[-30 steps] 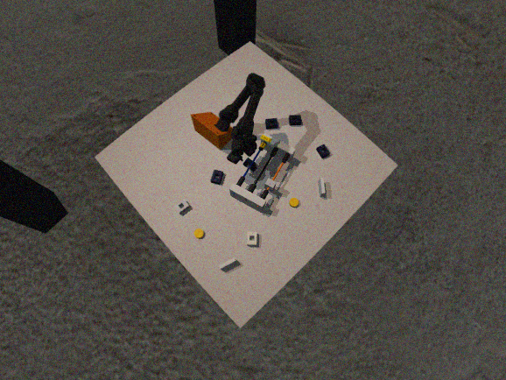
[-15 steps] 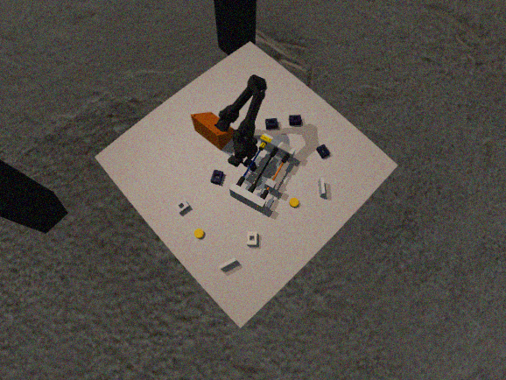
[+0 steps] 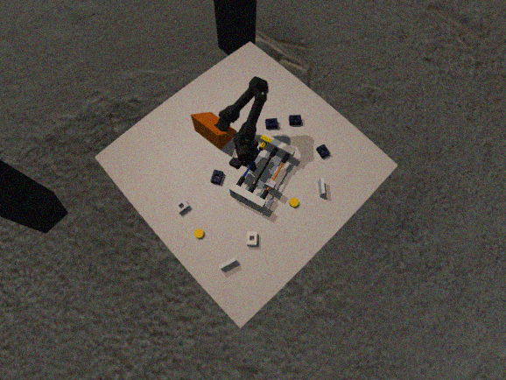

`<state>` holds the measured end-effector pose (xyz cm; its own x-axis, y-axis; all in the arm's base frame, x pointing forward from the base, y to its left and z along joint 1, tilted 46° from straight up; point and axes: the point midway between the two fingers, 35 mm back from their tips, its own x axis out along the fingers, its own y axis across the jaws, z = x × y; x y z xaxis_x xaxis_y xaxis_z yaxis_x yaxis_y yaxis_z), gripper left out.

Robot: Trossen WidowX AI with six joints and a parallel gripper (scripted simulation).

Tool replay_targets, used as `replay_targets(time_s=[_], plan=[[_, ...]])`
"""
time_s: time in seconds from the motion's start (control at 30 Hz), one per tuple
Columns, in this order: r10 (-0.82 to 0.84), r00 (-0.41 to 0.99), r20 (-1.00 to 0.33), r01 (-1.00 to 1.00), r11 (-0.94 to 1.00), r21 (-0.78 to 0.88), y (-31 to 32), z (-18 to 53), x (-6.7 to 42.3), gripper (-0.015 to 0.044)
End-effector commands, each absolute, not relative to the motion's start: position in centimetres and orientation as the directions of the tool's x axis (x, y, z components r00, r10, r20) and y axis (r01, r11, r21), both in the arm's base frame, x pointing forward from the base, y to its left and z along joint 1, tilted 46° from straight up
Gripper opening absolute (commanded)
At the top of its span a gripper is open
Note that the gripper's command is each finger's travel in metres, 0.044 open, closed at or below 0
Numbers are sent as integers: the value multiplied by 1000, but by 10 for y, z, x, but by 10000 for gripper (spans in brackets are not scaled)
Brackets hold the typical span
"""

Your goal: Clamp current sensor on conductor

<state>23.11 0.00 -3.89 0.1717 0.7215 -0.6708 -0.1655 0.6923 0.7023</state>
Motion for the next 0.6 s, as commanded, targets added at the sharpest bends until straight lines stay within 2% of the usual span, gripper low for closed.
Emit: replay_targets(time_s=[0.0, 0.03, 0.1, 0.57], plan=[[725, 171, -667, -164, 689, 706, 6, -42, 231, 286], [725, 171, -667, -164, 688, 707, 6, -43, 231, 286], [722, 171, -670, -166, 692, 703, 3, -41, 231, 234], [722, 171, -670, -166, 692, 703, 3, -41, 231, 140]])
